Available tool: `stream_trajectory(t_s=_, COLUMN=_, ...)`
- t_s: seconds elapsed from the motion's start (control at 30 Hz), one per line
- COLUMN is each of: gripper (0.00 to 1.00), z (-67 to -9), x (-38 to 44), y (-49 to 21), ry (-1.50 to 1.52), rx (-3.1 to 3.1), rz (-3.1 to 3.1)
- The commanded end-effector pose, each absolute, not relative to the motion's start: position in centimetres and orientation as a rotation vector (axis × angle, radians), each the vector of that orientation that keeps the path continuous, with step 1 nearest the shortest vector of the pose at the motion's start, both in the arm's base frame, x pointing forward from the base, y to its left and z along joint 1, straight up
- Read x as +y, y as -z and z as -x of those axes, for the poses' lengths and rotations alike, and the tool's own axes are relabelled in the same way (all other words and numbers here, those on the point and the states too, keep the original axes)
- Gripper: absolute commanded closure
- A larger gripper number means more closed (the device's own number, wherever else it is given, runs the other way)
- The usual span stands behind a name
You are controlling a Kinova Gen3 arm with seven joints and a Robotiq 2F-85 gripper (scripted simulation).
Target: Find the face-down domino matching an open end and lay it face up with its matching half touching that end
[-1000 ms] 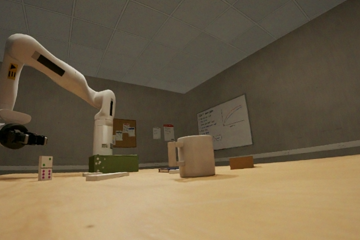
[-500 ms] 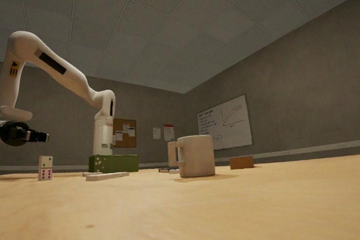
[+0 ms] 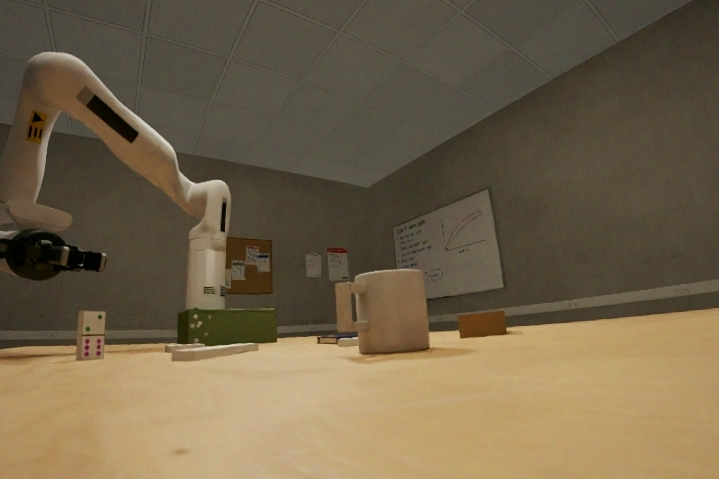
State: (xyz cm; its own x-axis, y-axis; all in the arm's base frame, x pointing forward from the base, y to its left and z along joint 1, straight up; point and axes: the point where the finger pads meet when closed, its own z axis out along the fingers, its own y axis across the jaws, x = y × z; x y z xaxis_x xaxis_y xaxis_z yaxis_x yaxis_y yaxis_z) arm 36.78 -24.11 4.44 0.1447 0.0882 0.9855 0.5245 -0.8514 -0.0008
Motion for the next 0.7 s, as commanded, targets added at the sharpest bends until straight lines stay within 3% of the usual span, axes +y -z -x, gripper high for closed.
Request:
stream_trajectory(t_s=0.0, gripper=0.51, z=-37.4, x=-23.8, y=-5.1, ry=1.757, rx=-0.59, rz=2.084)
stream_trajectory(t_s=0.67, gripper=0.51, z=-39.1, x=-22.5, y=-6.8, ry=1.723, rx=-0.474, rz=2.14)
